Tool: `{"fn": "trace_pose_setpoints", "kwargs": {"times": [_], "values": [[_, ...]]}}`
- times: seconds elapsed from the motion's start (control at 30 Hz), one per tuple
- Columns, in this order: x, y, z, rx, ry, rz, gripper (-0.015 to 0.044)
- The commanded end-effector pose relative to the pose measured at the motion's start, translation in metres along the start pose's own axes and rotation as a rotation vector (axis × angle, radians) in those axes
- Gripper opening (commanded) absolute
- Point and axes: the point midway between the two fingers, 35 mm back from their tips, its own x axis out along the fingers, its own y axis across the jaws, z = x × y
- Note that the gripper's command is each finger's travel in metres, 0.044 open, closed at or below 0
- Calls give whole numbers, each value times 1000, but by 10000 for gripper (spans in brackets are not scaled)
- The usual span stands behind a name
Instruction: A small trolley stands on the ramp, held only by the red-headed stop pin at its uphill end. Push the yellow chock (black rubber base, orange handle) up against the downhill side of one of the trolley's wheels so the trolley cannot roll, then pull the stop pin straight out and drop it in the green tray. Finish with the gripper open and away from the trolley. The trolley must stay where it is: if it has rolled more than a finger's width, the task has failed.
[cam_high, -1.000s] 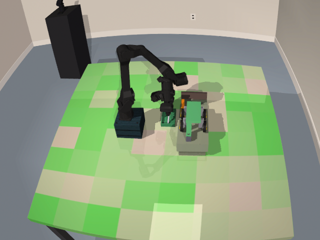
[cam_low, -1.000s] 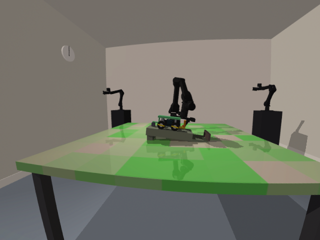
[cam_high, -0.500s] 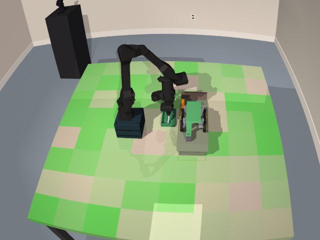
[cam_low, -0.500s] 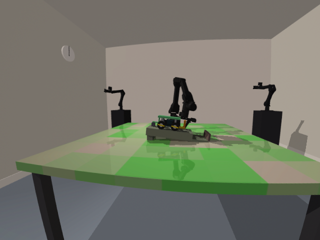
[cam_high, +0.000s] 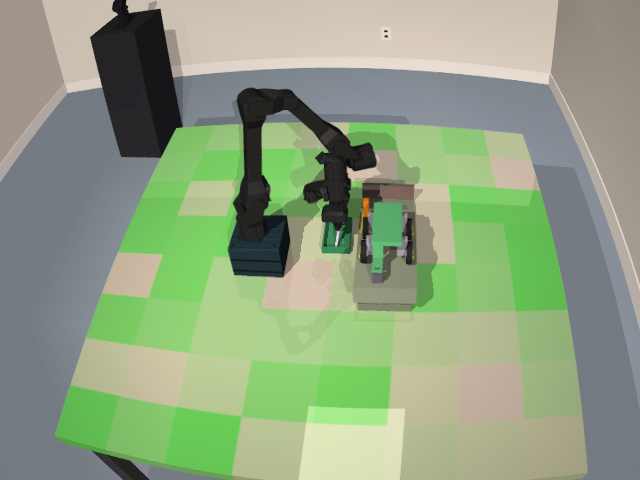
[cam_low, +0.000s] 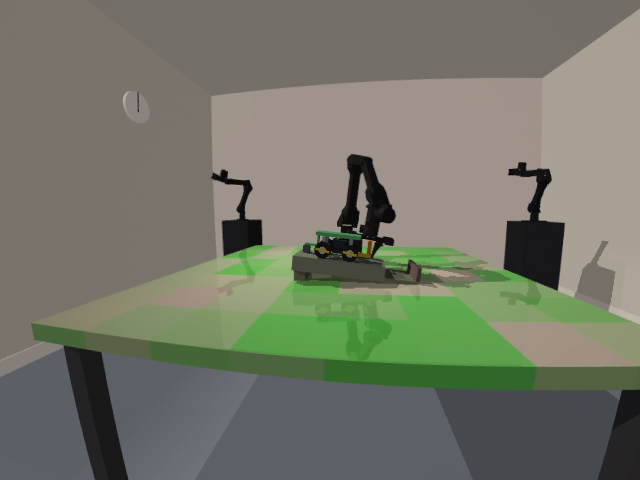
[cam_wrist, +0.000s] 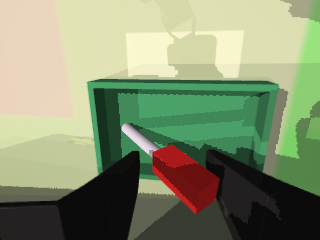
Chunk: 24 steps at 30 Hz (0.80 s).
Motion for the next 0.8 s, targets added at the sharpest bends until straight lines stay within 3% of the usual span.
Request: {"fn": "trace_pose_setpoints", "kwargs": {"times": [0.0,0.73,0.77], "values": [[3,-2,1,2,-8,0,190],[8,-10,1,2,-8,0,190],[6,-9,0,-1,-1,-1,216]]}}
